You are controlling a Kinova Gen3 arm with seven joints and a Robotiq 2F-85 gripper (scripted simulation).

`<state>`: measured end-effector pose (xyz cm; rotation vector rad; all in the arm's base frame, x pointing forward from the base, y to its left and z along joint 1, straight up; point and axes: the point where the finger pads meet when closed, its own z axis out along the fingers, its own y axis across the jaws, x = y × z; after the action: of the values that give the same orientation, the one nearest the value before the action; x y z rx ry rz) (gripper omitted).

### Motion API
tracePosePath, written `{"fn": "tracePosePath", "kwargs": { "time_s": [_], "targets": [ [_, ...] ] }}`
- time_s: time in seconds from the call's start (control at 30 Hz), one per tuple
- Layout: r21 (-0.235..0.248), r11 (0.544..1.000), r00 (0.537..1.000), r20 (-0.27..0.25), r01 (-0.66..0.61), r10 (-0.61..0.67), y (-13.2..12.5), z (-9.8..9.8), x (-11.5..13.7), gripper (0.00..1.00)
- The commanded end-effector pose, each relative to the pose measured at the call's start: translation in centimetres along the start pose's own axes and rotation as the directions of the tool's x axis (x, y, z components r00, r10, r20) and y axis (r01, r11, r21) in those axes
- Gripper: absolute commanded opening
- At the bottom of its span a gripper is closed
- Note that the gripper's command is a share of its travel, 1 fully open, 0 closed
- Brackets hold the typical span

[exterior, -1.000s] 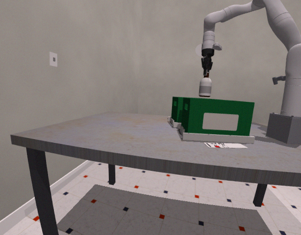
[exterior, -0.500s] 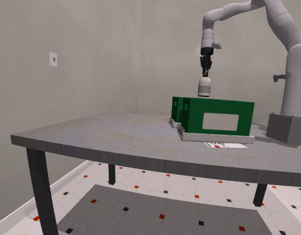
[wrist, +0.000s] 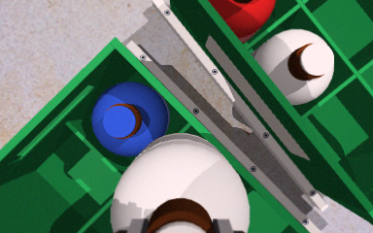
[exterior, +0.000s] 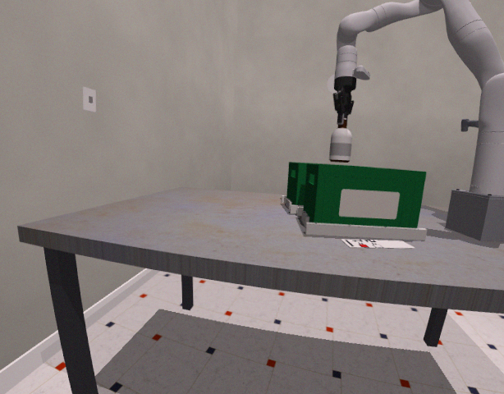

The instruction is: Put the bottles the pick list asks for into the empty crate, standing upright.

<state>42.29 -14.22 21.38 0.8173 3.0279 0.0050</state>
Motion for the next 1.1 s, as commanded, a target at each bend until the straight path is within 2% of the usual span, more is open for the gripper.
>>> {"fn": "tracePosePath", "kwargs": {
  "time_s": [0.0,1.07],
  "targets": [
    [0.0,1.0,1.0,0.002,0.0,0.0,0.5,-0.1,0.0,0.1],
    [0.0,1.0,1.0,0.002,0.0,0.0,6.0,-0.1,1.0,0.1]
  ]
}}
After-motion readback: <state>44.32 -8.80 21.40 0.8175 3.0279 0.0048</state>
